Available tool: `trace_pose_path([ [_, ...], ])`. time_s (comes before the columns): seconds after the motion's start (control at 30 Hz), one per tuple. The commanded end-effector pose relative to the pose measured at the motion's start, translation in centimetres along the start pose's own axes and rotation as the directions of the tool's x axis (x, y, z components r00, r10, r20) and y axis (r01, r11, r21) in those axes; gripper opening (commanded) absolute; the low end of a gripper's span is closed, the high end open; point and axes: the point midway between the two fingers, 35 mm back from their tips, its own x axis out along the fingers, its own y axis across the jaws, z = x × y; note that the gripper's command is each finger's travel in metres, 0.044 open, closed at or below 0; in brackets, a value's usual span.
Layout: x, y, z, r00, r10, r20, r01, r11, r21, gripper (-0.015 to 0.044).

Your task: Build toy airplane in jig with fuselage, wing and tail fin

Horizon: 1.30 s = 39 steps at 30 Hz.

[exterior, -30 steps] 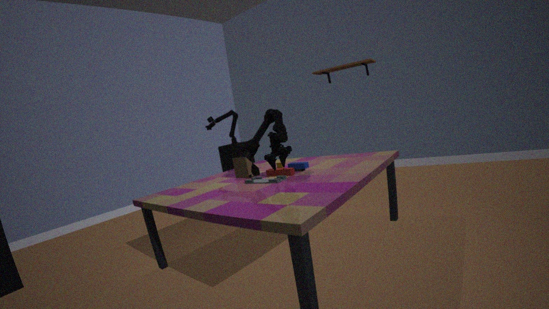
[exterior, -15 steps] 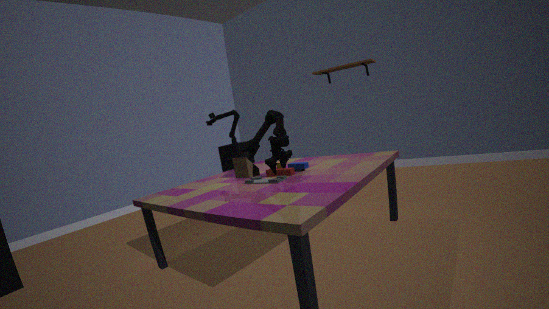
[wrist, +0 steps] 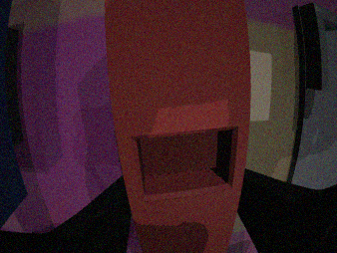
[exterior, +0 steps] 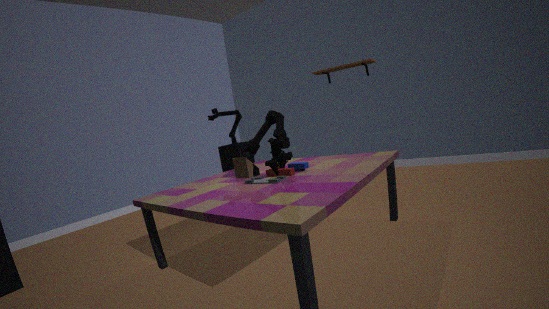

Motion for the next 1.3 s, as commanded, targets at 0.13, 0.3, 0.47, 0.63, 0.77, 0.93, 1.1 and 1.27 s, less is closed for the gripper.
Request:
trace_pose_path([
  [0.13, 0.0, 0.1, 0.0, 1.000, 0.005, 0.002, -0.005, 1.000, 0.005, 0.0170],
  [0.3, -0.2, 0.0, 0.1, 1.000, 0.005, 0.002, -0.005, 1.000, 0.005, 0.0078],
  [0.47, -1.5, -0.2, 0.4, 1.000, 0.000, 0.003, 0.000, 1.000, 0.005, 0.0000],
  [0.63, -2.9, -0.3, 0.6, 1.000, -0.004, 0.003, 0.004, 1.000, 0.006, 0.0000],
  [0.77, -4.1, -0.4, 0.7, 1.000, -0.006, 0.003, 0.006, 1.000, 0.006, 0.0000],
  [0.93, -5.6, -0.5, 0.8, 1.000, -0.008, 0.003, 0.008, 1.000, 0.006, 0.0000],
  [1.1, -7.2, -0.5, 0.8, 1.000, -0.008, 0.002, 0.008, 1.000, 0.007, 0.0000],
  [1.27, -8.7, -0.5, 0.7, 1.000, -0.008, 0.002, 0.008, 1.000, 0.007, 0.0000],
])
